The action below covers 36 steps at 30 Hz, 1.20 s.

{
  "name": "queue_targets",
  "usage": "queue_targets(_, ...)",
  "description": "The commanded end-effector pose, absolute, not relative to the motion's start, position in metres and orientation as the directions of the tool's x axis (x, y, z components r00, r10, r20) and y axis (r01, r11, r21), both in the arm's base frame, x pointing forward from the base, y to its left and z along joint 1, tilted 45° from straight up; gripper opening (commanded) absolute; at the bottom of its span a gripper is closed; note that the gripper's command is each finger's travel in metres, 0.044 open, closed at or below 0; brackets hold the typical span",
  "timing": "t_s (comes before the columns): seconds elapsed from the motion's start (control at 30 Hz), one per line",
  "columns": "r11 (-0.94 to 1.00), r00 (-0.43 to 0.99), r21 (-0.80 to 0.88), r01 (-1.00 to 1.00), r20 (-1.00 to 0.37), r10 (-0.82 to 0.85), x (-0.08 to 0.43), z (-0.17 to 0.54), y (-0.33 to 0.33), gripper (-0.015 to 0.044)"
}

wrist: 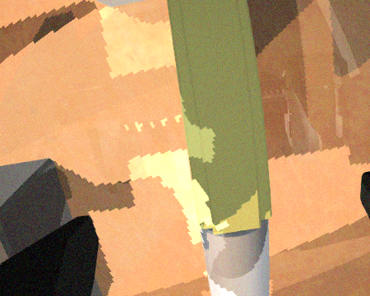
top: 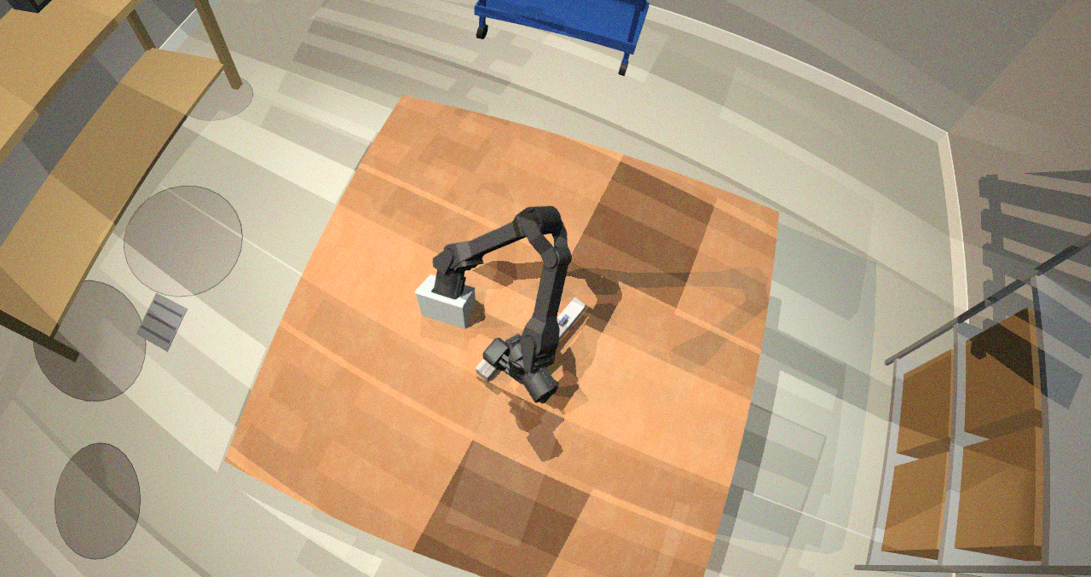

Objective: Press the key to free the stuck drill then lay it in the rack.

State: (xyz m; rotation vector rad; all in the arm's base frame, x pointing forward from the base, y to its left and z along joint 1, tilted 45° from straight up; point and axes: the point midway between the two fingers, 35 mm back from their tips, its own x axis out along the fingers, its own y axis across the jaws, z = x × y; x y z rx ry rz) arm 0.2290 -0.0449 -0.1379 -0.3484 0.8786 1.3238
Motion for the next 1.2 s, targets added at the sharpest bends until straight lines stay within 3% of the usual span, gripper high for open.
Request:
queue_targets(0.0,0.255,-0.004,0.251,-0.934,-0.720,0.694,0.230,-0.137,-0.042,0.0440)
queue_targets(1.0,0.255,-0.004,0.251,-0.934,-0.720,0.694,0.233,-0.132,-0.031,0.0440)
queue_targets(1.17,0.252,-0.007,0.249,-0.935,-0.724,0.690,0.234,-0.133,-0.034,0.0309)
